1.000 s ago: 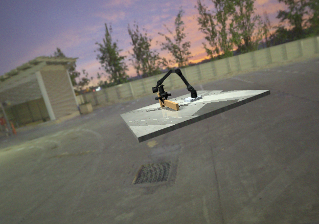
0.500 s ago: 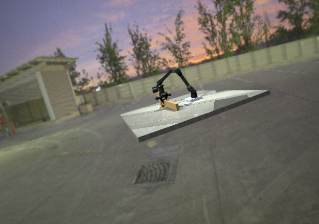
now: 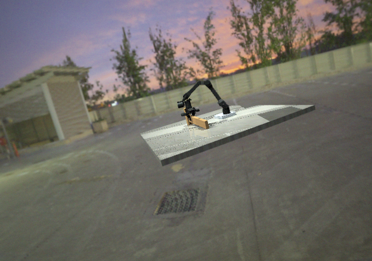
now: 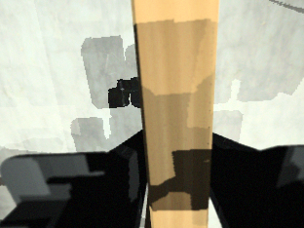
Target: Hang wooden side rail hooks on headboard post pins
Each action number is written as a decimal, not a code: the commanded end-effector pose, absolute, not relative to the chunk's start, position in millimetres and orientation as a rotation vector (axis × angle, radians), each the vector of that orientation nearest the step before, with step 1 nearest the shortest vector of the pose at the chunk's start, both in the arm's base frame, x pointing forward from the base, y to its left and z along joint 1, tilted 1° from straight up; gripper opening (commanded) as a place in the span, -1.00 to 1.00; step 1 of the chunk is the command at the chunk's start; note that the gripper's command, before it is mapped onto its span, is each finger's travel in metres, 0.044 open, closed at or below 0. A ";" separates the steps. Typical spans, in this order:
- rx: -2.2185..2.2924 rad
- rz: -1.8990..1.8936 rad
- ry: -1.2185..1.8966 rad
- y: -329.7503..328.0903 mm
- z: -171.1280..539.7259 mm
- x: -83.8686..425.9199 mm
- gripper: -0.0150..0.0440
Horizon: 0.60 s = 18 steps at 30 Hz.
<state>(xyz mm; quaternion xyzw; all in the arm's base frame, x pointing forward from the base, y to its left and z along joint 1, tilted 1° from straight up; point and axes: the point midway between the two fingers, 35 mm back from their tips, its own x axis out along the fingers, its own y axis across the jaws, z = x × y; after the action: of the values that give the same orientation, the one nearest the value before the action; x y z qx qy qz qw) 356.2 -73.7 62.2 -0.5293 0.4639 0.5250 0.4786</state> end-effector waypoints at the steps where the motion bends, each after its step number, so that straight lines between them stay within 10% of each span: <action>1: -1.303 1.276 1.125 -75.2 64.5 358.9 -0.49; 18: -1.303 1.276 1.125 -76.3 63.7 359.9 -0.49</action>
<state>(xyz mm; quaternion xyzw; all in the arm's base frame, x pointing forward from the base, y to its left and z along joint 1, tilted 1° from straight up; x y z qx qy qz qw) 356.6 -74.7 61.0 -0.5283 0.4636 0.5262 0.4787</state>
